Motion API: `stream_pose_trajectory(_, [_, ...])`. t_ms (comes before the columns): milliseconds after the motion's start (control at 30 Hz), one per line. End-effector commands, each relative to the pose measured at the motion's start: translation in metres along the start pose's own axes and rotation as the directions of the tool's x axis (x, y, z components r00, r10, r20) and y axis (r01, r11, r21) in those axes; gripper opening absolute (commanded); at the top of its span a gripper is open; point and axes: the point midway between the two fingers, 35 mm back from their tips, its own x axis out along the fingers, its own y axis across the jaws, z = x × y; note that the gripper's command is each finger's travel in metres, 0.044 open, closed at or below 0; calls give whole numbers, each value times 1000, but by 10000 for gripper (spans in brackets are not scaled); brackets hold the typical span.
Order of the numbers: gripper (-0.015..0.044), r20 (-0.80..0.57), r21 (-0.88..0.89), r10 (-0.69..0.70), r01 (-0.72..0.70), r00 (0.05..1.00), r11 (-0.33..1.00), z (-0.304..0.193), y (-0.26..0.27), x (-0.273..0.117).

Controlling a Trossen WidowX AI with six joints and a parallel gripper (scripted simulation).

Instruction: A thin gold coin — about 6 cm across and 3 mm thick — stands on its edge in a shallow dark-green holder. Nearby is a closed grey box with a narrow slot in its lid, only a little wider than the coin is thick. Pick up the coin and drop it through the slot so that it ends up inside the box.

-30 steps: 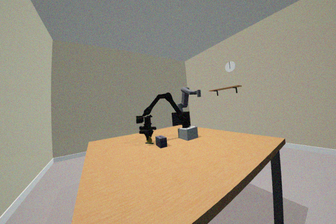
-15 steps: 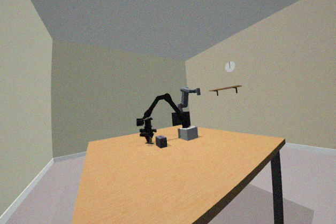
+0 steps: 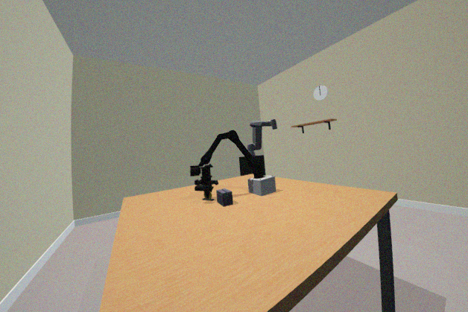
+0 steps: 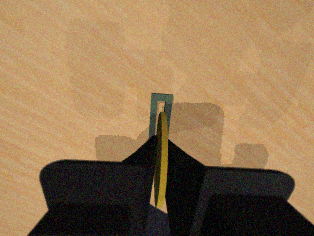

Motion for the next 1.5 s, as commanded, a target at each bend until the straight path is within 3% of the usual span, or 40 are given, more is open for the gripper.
stream_pose_trajectory(0, [0, 3, -3, -2, 2, 1000, 1000, 1, 0, 0])
stream_pose_trajectory(1467, [0, 3, -2, -1, 1, 1000, 1000, 1, 1, -95])
